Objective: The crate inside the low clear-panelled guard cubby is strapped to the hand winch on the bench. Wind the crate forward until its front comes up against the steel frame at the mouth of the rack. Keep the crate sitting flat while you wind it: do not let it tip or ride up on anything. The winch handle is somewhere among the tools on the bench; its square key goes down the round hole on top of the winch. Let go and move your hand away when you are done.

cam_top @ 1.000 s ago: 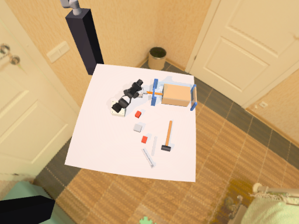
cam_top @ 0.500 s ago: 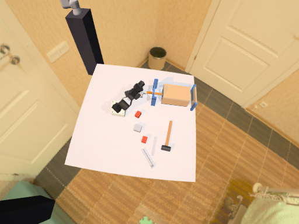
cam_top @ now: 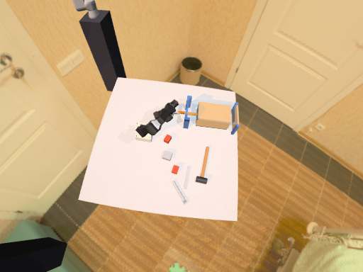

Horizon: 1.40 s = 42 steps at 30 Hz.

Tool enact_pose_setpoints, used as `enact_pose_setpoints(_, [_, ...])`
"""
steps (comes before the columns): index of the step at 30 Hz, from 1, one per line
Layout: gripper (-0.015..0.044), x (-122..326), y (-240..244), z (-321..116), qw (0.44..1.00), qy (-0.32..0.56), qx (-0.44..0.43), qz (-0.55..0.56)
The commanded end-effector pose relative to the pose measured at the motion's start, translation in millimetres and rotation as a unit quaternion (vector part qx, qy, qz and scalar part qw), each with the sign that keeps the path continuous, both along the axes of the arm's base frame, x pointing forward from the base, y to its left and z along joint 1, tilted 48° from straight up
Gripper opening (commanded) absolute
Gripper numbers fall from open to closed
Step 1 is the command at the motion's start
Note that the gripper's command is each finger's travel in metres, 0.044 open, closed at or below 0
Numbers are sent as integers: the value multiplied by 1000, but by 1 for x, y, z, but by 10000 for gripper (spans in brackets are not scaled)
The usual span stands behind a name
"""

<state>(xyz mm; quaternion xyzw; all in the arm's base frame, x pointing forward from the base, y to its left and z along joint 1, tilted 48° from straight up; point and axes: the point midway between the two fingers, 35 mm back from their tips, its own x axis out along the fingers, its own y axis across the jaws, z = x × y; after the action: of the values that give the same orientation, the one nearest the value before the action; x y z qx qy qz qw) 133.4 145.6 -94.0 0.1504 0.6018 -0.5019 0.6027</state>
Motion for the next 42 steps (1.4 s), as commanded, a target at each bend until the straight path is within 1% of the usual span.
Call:
enact_pose_setpoints(1, [0,15,-3,1,1000,-18,-7,4])
enact_pose_setpoints(42, [0,66,3,0,1000,-19,-7,4])
